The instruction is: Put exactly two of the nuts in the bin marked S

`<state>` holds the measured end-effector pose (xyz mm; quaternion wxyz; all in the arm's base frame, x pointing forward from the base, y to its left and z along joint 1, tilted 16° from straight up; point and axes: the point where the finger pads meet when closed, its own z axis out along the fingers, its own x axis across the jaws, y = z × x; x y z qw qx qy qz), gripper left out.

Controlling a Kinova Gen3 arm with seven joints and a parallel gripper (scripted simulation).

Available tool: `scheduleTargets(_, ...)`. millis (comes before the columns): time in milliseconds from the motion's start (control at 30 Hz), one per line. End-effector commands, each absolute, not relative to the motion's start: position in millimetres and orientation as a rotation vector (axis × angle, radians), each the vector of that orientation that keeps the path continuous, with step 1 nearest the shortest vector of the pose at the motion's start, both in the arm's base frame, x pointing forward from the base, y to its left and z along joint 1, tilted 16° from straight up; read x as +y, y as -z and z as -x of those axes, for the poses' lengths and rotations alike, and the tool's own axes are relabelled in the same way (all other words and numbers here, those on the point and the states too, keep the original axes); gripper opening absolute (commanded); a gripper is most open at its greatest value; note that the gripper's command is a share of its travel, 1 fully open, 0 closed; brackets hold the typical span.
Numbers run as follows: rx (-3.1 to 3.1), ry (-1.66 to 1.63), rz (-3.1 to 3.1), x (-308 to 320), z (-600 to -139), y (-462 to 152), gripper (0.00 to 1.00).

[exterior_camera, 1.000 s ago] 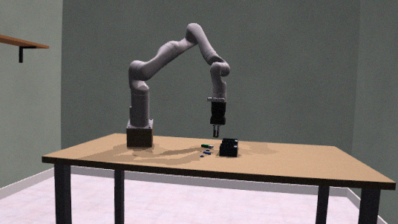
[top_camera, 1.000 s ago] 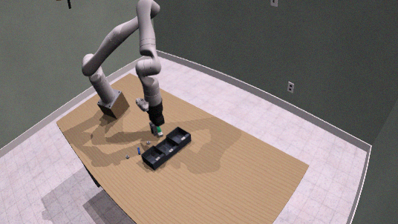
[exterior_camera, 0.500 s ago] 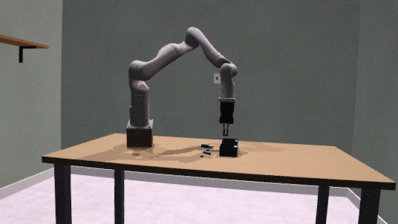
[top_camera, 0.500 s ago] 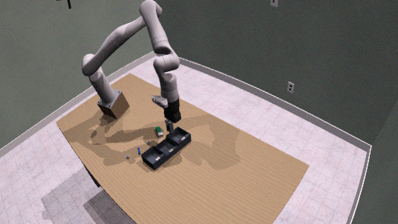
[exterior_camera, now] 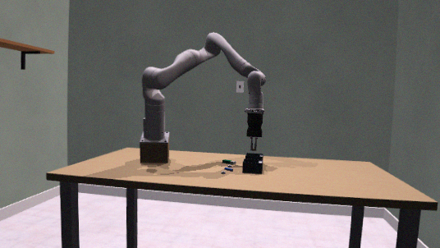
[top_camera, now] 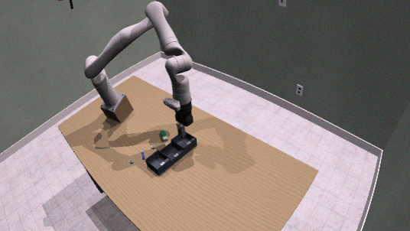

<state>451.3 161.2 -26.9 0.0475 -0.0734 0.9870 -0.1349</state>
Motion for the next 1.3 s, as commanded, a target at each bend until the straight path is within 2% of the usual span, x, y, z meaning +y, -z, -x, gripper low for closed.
scheduleTargets(0, 3.01, 0.41, 0.223, 161.4, -451.2, 26.2, 0.34)
scheduleTargets(467, 3.01, 0.41, 0.223, 160.5, -450.5, 28.1, 0.34)
scheduleTargets(1267, 3.009, 0.41, 0.223, 149.1, -455.6, 70.4, 0.34)
